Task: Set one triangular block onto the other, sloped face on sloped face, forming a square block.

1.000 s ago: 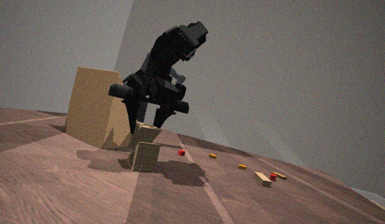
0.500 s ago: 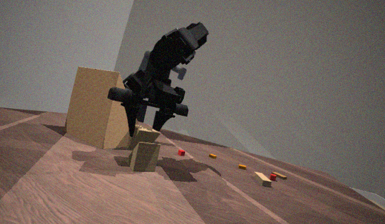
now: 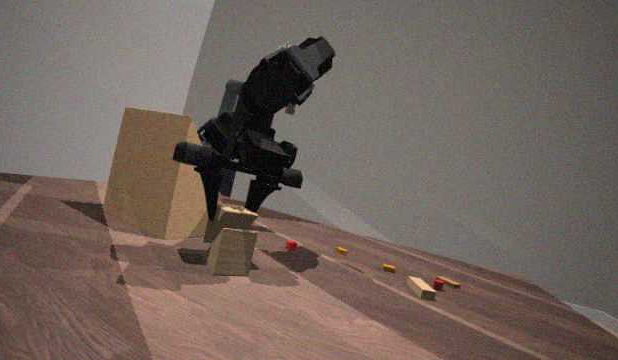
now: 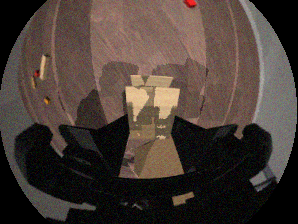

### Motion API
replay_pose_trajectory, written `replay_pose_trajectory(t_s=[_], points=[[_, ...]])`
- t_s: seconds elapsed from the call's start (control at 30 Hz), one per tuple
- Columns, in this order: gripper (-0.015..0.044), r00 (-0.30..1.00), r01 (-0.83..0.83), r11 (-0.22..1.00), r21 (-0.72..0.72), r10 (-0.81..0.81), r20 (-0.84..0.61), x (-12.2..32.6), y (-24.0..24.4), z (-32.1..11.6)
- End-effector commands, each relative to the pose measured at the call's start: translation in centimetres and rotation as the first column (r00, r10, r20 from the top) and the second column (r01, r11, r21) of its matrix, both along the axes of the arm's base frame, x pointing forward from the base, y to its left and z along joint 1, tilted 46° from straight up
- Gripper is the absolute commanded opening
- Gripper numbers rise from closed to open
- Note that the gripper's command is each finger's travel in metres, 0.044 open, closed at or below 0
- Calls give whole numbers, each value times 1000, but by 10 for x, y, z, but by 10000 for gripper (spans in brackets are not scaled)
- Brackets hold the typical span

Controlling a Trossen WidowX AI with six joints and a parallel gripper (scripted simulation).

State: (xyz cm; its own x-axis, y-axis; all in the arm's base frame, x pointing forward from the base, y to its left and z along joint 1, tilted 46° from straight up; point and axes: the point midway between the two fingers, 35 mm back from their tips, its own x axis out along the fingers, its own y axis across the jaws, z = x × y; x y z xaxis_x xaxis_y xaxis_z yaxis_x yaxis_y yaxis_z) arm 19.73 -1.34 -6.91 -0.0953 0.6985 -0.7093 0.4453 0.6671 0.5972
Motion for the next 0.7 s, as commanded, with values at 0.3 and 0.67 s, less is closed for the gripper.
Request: replay_pose_trajectory(t_s=[0.3,0.67], points=[[0,1000,6,1000,3,-6,-2,2,5,-6],[0,1000,5,1000,4,-5,-1,4,9,-12]])
